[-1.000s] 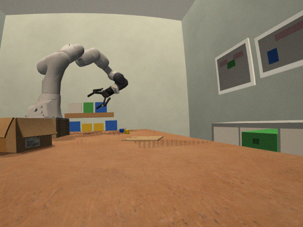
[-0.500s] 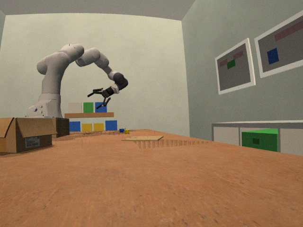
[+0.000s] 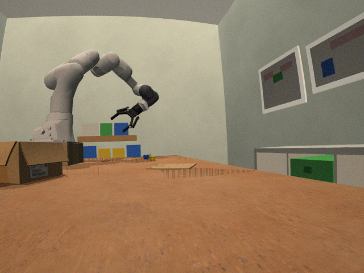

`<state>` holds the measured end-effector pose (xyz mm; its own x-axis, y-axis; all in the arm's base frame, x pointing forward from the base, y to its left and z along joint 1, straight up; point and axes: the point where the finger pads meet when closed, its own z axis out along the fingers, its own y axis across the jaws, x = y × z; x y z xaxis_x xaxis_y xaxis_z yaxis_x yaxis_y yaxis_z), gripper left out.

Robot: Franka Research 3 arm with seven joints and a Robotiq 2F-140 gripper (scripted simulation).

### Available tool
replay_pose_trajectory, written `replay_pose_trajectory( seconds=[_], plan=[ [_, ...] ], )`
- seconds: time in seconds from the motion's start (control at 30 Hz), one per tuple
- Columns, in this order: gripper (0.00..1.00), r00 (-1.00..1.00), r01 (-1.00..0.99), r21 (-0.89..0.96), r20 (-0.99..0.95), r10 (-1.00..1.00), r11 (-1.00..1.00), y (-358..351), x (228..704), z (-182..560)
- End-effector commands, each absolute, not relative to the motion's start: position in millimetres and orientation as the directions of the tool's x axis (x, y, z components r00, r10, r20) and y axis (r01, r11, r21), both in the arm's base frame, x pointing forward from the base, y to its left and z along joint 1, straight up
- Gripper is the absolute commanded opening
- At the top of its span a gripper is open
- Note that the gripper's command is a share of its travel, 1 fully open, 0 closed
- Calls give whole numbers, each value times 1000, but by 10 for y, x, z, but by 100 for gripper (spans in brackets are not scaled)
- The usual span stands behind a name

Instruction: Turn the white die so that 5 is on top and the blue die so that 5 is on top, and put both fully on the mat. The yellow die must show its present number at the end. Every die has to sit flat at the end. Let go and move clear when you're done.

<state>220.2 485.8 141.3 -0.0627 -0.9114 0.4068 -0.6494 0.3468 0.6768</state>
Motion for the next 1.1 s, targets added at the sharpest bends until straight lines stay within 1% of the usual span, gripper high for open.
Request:
replay_pose_trajectory(
  seconds=[0.0, 0.03, 0.13, 0.17, 0.2, 0.37, 0.4, 0.43, 0.57, 0.67, 0.7, 0.93, 0.97, 1.03, 1.07],
  plan=[
    [100, -215, -688, 575, 420, -882, 442, 4767, 2611, 1228],
    [100, -243, -691, 556, 423, -873, 462, 4712, 2697, 1201],
    [100, -252, -692, 549, 424, -870, 469, 4693, 2726, 1192],
    [100, -323, -694, 499, 428, -844, 519, 4536, 2948, 1129],
    [100, -351, -693, 479, 429, -832, 539, 4468, 3036, 1106],
    [100, -469, -677, 392, 422, -776, 623, 4142, 3411, 1021],
    [100, -472, -677, 390, 422, -774, 625, 4134, 3419, 1019],
    [100, -515, -666, 357, 415, -750, 655, 3996, 3557, 993],
    [100, -602, -635, 290, 396, -693, 716, 3678, 3837, 945],
    [100, -616, -629, 279, 392, -684, 726, 3622, 3881, 939],
    [100, -675, -598, 232, 372, -638, 767, 3366, 4068, 912],
    [100, -793, -508, 135, 312, -523, 851, 2728, 4433, 865],
    [100, -794, -507, 135, 311, -522, 851, 2723, 4436, 864],
    [100, -838, -461, 98, 280, -469, 882, 2427, 4561, 846],
    [100, -839, -459, 97, 279, -467, 883, 2416, 4565, 845]
  ],
)
